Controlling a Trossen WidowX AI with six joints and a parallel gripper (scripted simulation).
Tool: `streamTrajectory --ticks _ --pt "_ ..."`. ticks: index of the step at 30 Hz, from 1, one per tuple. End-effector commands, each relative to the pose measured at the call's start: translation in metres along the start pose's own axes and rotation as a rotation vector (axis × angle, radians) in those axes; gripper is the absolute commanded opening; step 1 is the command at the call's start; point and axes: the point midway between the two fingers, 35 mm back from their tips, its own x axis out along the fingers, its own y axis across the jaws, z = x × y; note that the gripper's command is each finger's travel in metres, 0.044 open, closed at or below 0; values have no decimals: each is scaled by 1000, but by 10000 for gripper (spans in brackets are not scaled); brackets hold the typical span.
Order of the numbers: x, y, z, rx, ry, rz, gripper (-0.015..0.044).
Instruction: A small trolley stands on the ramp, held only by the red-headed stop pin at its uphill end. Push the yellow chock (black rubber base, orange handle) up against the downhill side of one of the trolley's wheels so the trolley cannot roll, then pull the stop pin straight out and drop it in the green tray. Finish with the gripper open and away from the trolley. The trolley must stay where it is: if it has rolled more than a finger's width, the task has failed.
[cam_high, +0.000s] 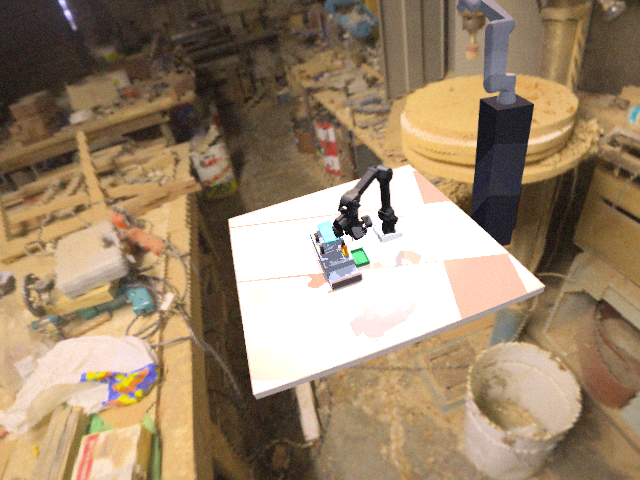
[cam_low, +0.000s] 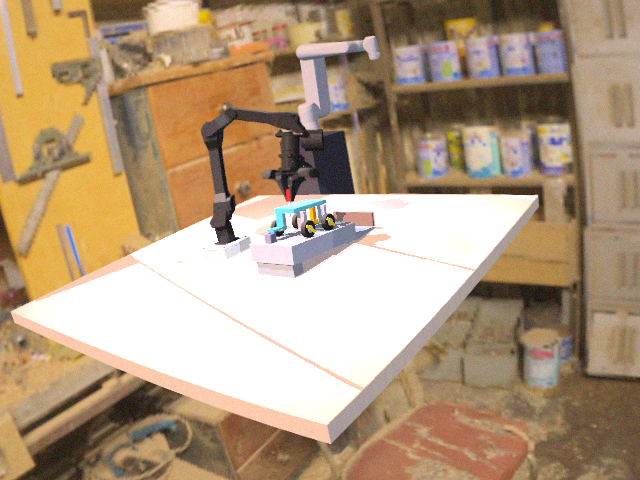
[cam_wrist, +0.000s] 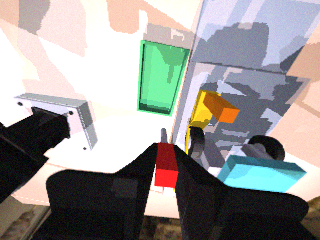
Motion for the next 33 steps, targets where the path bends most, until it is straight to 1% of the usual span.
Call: streamTrajectory --ticks 1,8,33 --pt "-3 1 17 5 -6 1 0" --pt "-3 1 19 -36 -14 -1 0" --pt "-1 2 14 -804 -153 -81 0"
